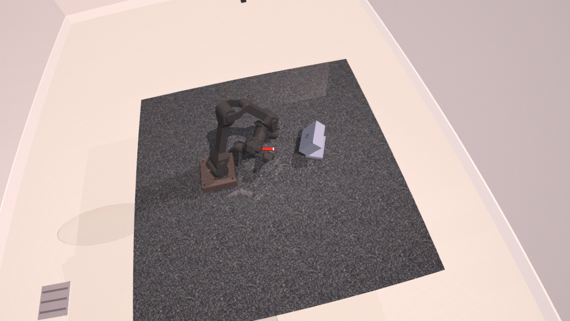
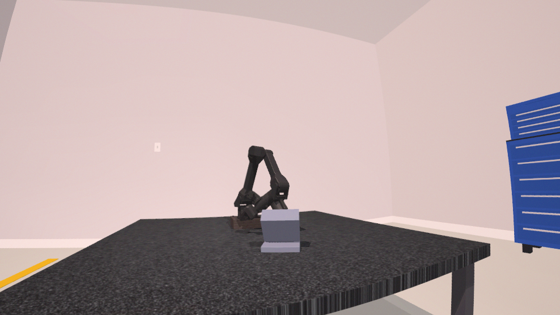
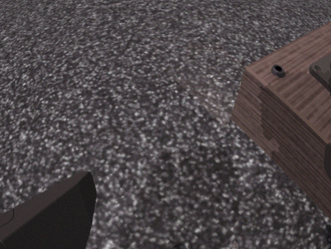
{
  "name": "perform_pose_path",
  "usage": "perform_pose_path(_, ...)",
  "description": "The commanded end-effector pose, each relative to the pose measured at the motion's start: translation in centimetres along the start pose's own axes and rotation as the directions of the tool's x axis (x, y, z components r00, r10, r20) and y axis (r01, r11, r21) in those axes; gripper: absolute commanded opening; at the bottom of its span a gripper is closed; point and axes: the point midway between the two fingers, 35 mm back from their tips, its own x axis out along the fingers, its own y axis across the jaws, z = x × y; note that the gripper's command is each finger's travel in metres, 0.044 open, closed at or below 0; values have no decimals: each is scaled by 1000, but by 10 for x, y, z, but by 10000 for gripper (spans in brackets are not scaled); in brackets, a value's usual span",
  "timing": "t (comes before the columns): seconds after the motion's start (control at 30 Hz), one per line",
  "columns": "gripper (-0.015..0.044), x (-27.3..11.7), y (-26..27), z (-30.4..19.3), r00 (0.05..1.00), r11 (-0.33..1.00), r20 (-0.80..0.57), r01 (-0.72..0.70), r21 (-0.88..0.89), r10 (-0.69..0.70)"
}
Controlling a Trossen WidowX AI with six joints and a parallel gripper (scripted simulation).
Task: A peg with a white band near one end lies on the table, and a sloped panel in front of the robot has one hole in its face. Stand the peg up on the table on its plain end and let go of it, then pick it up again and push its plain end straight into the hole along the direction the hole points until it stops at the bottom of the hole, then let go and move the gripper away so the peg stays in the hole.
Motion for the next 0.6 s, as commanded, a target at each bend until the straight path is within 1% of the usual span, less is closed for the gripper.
perform_pose_path(0.0, 440, -6, 2, -6, 998, 996, -68, -7, -93, 1)
perform_pose_path(0.3, 440, -17, 6, -18, 980, 944, -199, -68, -324, 3)
perform_pose_path(0.57, 440, -30, 10, -28, 950, 848, -313, -175, -501, 11)
